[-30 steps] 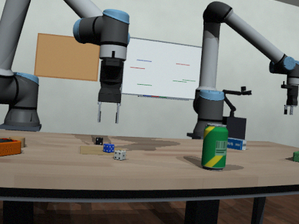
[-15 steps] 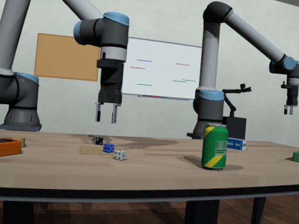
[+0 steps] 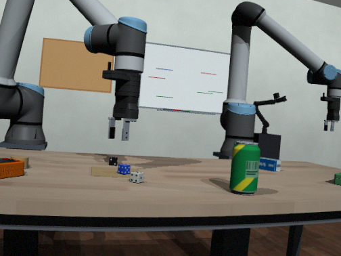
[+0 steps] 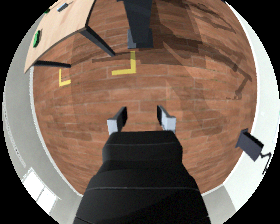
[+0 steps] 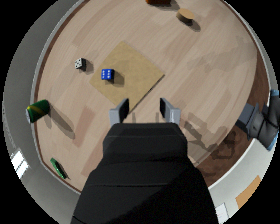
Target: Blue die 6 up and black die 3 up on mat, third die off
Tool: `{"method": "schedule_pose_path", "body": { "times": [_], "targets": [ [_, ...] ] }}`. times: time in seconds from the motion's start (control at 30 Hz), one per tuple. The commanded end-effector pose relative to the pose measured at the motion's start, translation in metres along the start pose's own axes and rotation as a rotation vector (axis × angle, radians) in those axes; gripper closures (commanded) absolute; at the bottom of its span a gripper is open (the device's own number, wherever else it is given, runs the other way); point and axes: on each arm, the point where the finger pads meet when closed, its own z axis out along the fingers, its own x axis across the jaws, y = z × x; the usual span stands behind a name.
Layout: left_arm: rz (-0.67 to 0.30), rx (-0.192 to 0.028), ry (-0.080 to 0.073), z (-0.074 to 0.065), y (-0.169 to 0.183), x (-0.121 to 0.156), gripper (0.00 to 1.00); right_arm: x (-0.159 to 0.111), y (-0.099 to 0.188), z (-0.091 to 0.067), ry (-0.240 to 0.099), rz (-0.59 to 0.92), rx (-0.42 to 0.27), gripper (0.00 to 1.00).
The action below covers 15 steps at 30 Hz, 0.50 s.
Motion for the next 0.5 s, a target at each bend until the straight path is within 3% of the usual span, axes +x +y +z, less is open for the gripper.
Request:
{"method": "schedule_pose_path", "body": {
  "times": [0.0, 0.33, 0.47],
  "targets": [
    [0.000, -0.002, 0.000, -0.001, 0.001, 0.000, 0.00, 0.009, 0.007, 0.000, -0.004, 0.146, 0.005, 0.00],
    [0.000, -0.002, 0.000, -0.001, 0.001, 0.000, 0.00, 0.030, 0.022, 0.002, -0.005, 0.423, 0.004, 0.00],
    [0.000, -0.002, 0.000, -0.001, 0.001, 0.000, 0.00, 0.033, 0.025, 0.002, -0.005, 0.461, 0.004, 0.00]
  ]
}}
